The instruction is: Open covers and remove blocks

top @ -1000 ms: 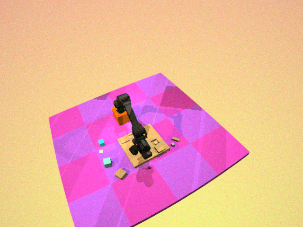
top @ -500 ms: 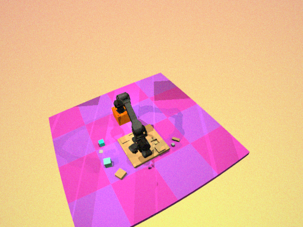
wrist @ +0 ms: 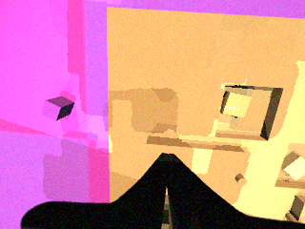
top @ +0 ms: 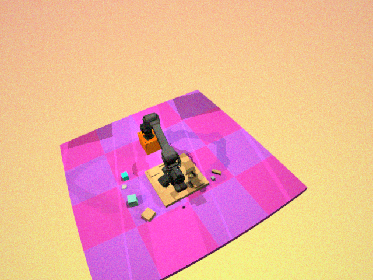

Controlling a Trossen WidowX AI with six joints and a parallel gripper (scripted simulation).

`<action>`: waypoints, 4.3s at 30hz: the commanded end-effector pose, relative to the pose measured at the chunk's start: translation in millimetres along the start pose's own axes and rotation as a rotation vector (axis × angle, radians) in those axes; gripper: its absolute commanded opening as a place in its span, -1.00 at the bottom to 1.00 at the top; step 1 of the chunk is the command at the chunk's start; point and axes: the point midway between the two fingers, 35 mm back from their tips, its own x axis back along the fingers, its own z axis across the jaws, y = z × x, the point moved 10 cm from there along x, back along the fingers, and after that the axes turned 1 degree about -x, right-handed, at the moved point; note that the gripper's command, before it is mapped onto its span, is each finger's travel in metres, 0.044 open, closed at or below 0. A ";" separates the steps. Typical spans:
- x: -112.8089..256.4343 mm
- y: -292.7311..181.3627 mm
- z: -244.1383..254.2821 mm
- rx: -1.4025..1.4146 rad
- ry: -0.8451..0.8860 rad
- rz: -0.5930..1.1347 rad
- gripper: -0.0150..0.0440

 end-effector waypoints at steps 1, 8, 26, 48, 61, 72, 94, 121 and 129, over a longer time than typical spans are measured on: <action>8.2 -0.3 0.7 -0.004 0.010 0.002 -0.49; 9.5 -2.8 -23.0 0.057 0.000 0.001 -0.49; 21.3 -11.7 -111.5 0.245 -0.003 0.003 -0.49; 12.3 -18.2 -191.1 1.837 -0.001 0.008 -0.49; 9.0 -18.4 -195.3 1.977 0.000 0.008 -0.49; -36.1 -18.5 -194.5 1.977 0.000 0.008 -0.49; -51.0 -16.8 -196.3 1.977 -0.001 0.009 -0.49; -54.3 -9.6 -209.5 1.978 -0.002 0.009 -0.49; -54.3 -9.6 -209.5 1.978 -0.002 0.009 -0.49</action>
